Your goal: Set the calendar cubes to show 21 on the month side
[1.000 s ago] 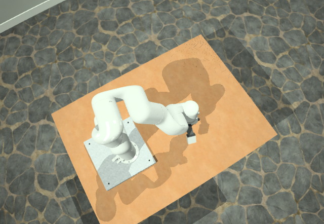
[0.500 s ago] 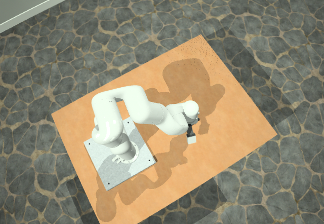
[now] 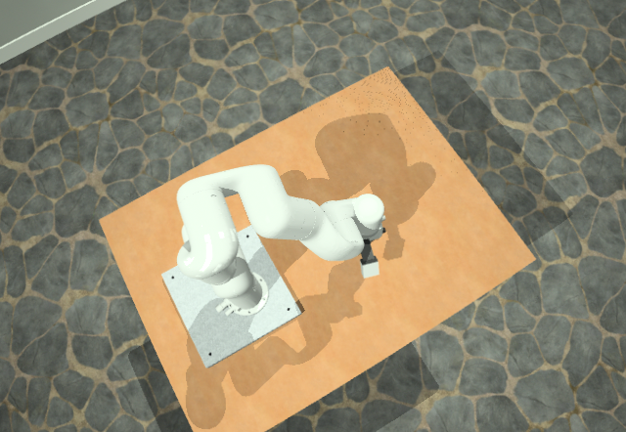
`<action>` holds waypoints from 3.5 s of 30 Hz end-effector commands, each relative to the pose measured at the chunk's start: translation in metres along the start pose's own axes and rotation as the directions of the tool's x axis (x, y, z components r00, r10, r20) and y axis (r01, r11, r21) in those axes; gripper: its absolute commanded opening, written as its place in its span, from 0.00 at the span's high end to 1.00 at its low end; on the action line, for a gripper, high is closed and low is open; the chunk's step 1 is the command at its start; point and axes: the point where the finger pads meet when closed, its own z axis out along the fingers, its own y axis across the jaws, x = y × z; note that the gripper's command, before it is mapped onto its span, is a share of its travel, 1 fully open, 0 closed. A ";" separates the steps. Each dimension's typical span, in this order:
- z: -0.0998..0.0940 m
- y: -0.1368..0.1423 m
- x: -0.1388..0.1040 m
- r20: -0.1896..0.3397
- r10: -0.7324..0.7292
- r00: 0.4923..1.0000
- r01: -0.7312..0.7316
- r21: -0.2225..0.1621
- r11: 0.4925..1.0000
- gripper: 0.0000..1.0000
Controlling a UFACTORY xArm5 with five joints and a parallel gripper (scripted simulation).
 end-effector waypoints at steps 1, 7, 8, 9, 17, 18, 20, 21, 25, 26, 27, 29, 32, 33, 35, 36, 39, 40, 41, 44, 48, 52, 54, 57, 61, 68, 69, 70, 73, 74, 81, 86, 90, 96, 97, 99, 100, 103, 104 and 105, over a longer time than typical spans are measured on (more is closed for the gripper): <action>-0.001 -0.001 0.000 0.001 0.000 1.000 0.000 0.003 1.000 0.71; -0.001 -0.001 0.000 0.001 0.000 1.000 0.000 0.003 1.000 0.71; -0.001 -0.001 0.000 0.001 0.000 1.000 0.000 0.003 1.000 0.71; -0.001 -0.001 0.000 0.001 0.000 1.000 0.000 0.003 1.000 0.71; -0.001 -0.001 0.000 0.001 0.000 1.000 0.000 0.003 1.000 0.71; -0.001 -0.001 0.000 0.001 0.000 1.000 0.000 0.003 1.000 0.71; 0.000 -0.001 0.000 0.001 0.000 1.000 0.000 0.003 1.000 0.71; 0.000 -0.001 0.000 0.001 0.000 1.000 0.000 0.003 1.000 0.71; 0.001 -0.001 0.000 0.001 0.000 1.000 0.000 0.003 1.000 0.71; 0.001 -0.001 0.000 0.001 0.000 1.000 0.000 0.003 1.000 0.71; 0.002 -0.001 0.000 0.001 0.000 1.000 0.000 0.003 1.000 0.71; 0.003 -0.001 0.000 0.001 0.000 1.000 0.000 0.003 1.000 0.71; 0.005 -0.001 0.000 0.001 0.000 1.000 0.000 0.003 1.000 0.71; 0.006 -0.001 0.000 0.001 0.000 1.000 0.000 0.003 1.000 0.71; 0.007 -0.001 -0.001 0.001 0.000 1.000 0.000 0.003 1.000 0.71; 0.008 -0.001 -0.001 0.001 0.000 1.000 0.000 0.003 1.000 0.71; 0.010 -0.001 -0.001 0.001 0.000 1.000 0.000 0.003 1.000 0.71; 0.010 -0.001 -0.001 0.001 0.000 1.000 0.000 0.003 1.000 0.71; 0.011 -0.001 -0.001 0.001 0.000 1.000 0.000 0.003 1.000 0.71; 0.013 -0.001 -0.001 0.001 0.000 1.000 0.000 0.003 1.000 0.71; 0.017 -0.001 -0.001 0.001 0.000 1.000 0.000 0.003 1.000 0.71; 0.020 -0.001 -0.001 0.001 0.000 1.000 0.000 0.003 1.000 0.71; 0.021 -0.001 -0.001 0.001 0.000 1.000 0.000 0.003 1.000 0.71; 0.022 -0.001 -0.001 0.001 0.000 1.000 0.000 0.003 1.000 0.71; 0.023 -0.001 -0.001 0.001 0.000 1.000 0.000 0.003 1.000 0.71; 0.024 -0.001 -0.001 0.001 0.000 1.000 0.000 0.003 1.000 0.71; 0.024 -0.001 -0.001 0.001 0.000 1.000 0.000 0.003 1.000 0.71; 0.024 -0.001 -0.001 0.001 0.000 1.000 0.000 0.003 1.000 0.71; 0.024 -0.001 -0.001 0.001 0.000 1.000 0.000 0.003 1.000 0.71; 0.024 -0.001 -0.001 0.001 0.000 1.000 0.000 0.003 1.000 0.71; 0.024 -0.001 -0.001 0.001 0.000 1.000 0.000 0.003 1.000 0.71; 0.024 -0.001 -0.001 0.001 0.000 1.000 0.000 0.003 1.000 0.71; 0.024 -0.001 -0.001 0.001 0.000 1.000 0.000 0.003 1.000 0.71; 0.024 -0.001 -0.001 0.001 0.000 1.000 0.000 0.003 1.000 0.71; 0.024 -0.001 -0.001 0.001 0.000 1.000 0.000 0.003 1.000 0.71; 0.024 -0.001 -0.001 0.001 0.000 1.000 0.000 0.003 1.000 0.71; 0.024 -0.001 -0.001 0.001 0.000 1.000 0.000 0.003 1.000 0.71; 0.024 -0.001 -0.001 0.001 0.000 1.000 0.000 0.003 1.000 0.71; 0.024 -0.001 -0.001 0.001 0.000 1.000 0.000 0.003 1.000 0.71; 0.024 -0.001 -0.001 0.001 0.000 1.000 0.000 0.003 1.000 0.71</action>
